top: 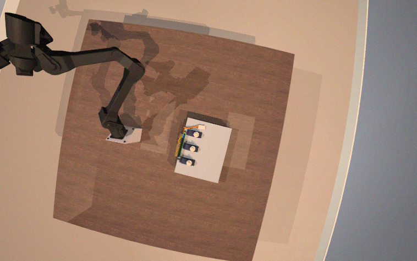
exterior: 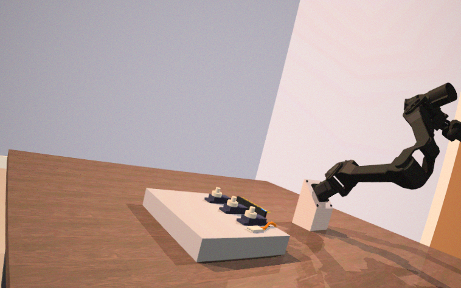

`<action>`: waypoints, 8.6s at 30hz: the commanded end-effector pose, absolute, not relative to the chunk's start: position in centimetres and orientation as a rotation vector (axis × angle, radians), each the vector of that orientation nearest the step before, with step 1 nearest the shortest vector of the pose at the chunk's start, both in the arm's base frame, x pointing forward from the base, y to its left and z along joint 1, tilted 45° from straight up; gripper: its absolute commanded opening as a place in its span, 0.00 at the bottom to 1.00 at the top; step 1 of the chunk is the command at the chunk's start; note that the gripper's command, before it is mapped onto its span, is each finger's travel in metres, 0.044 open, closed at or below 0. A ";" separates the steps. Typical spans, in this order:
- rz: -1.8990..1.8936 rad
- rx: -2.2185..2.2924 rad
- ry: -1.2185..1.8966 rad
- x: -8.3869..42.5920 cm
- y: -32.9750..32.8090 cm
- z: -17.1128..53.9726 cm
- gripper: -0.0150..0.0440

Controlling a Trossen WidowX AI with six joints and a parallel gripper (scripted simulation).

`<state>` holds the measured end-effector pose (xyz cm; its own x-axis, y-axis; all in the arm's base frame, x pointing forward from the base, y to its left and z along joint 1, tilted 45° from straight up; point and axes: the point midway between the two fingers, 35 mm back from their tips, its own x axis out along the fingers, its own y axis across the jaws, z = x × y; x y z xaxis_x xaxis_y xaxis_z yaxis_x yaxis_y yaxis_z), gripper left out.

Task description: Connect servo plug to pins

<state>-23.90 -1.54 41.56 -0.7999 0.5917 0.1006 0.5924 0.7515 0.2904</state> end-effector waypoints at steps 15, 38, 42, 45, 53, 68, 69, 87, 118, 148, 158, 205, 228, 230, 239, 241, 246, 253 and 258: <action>-0.683 -0.741 -2.949 -24.1 -4.9 41.6 0.45; -1.223 0.030 -2.668 -20.6 -16.4 41.1 0.45; -1.298 0.157 -2.560 -19.2 -18.5 41.0 0.45; -1.338 0.234 -2.492 -18.1 -19.8 40.9 0.45; -1.433 0.426 -2.245 -14.7 -23.2 40.6 0.45; -1.463 0.674 -1.769 -6.5 -27.6 40.0 0.45; -1.462 0.685 -1.733 -5.9 -27.8 39.9 0.45; -1.321 0.758 -1.126 6.2 -28.9 38.6 0.45; -0.721 0.475 -0.348 24.9 -18.3 35.8 0.45; 0.018 -0.005 -0.009 32.3 0.2 32.0 0.45; 0.140 -0.008 0.304 36.3 1.3 27.0 0.45; 0.614 0.608 1.427 39.5 5.1 8.1 0.45; 0.615 0.610 1.426 39.7 7.6 5.6 0.40; 0.615 0.610 1.426 39.7 7.6 5.6 0.32; 0.614 0.609 1.427 39.7 6.9 6.3 0.25; 0.613 0.608 1.427 39.7 6.1 7.1 0.25; 0.613 0.608 1.428 39.5 3.8 9.4 0.25; 0.609 0.611 1.430 38.9 3.2 9.6 0.25; 0.597 0.620 1.436 37.3 2.4 9.2 0.25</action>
<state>38.16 3.03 9.17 0.0415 0.7107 -0.7023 -0.0069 0.7031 0.7111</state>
